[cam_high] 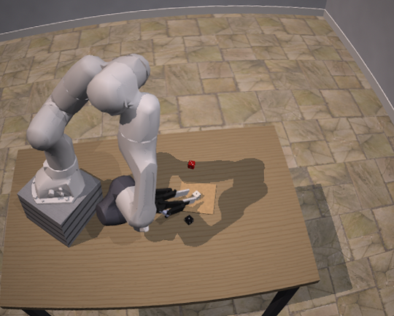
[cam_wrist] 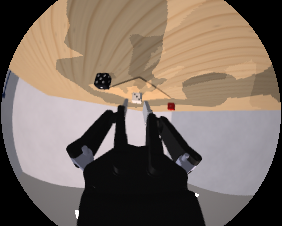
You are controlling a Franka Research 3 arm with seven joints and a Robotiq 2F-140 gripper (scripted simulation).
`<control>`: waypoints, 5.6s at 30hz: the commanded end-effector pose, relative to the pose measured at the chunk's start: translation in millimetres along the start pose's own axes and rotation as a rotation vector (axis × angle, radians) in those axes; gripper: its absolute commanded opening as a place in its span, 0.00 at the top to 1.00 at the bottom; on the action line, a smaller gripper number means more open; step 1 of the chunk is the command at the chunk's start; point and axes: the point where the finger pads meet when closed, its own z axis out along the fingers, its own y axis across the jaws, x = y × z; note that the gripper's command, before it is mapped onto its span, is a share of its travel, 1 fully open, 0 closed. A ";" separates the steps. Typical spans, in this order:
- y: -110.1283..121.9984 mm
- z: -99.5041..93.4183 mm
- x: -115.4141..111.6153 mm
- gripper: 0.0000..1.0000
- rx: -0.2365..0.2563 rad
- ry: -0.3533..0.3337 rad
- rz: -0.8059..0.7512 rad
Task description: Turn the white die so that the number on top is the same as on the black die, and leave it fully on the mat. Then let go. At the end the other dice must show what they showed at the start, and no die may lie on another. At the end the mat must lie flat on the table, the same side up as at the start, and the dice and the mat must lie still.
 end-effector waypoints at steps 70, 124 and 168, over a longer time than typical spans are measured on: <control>3.3 -6.5 -93.5 0.75 -0.008 0.664 -0.006; 0.1 7.4 -118.3 0.00 0.007 1.080 -0.012; 0.3 -13.1 -156.3 0.00 0.000 1.077 -0.010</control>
